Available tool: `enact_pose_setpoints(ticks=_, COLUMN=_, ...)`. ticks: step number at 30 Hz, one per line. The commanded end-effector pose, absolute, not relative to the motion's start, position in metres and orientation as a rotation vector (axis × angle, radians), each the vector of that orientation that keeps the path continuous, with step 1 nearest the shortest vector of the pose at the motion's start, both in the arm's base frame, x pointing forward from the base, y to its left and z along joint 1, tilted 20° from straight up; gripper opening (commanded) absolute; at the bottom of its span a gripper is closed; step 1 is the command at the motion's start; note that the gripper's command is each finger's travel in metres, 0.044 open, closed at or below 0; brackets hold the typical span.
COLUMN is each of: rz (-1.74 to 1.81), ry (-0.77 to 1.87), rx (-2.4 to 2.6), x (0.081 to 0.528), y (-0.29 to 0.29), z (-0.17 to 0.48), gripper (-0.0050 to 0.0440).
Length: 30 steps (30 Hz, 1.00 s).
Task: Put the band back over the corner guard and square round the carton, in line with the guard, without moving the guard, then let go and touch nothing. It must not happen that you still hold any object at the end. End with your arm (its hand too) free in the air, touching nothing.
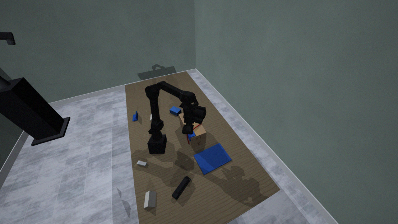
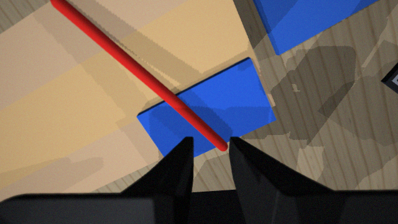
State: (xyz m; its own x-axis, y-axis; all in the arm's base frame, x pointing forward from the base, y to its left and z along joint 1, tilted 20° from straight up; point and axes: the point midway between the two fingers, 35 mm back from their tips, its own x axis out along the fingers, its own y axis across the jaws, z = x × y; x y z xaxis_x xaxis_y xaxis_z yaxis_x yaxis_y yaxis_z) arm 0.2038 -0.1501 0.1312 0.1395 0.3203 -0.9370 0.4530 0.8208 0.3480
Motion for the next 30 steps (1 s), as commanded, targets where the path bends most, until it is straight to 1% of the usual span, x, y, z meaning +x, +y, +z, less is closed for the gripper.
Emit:
enact_pose_setpoints(ticks=1, rz=-0.109, ry=1.461, rx=0.649, x=0.235, y=-0.139, z=0.142, gripper=0.0023)
enact_pose_setpoints(ticks=2, rz=-0.111, ry=1.461, rx=0.647, x=0.249, y=-0.132, z=0.147, gripper=0.0000)
enact_pose_setpoints(ticks=4, rz=-0.112, ry=1.461, rx=0.646, x=0.275, y=-0.115, z=0.156, gripper=0.0000)
enact_pose_setpoints(ticks=6, rz=-0.111, ry=1.460, rx=0.646, x=0.291, y=-0.102, z=0.162, gripper=0.0000)
enact_pose_setpoints(ticks=15, rz=-0.111, ry=1.460, rx=0.646, x=0.294, y=-0.100, z=0.162, gripper=0.0000)
enact_pose_setpoints(ticks=30, rz=-0.111, ry=1.460, rx=0.646, x=0.297, y=-0.094, z=0.142, gripper=0.0000)
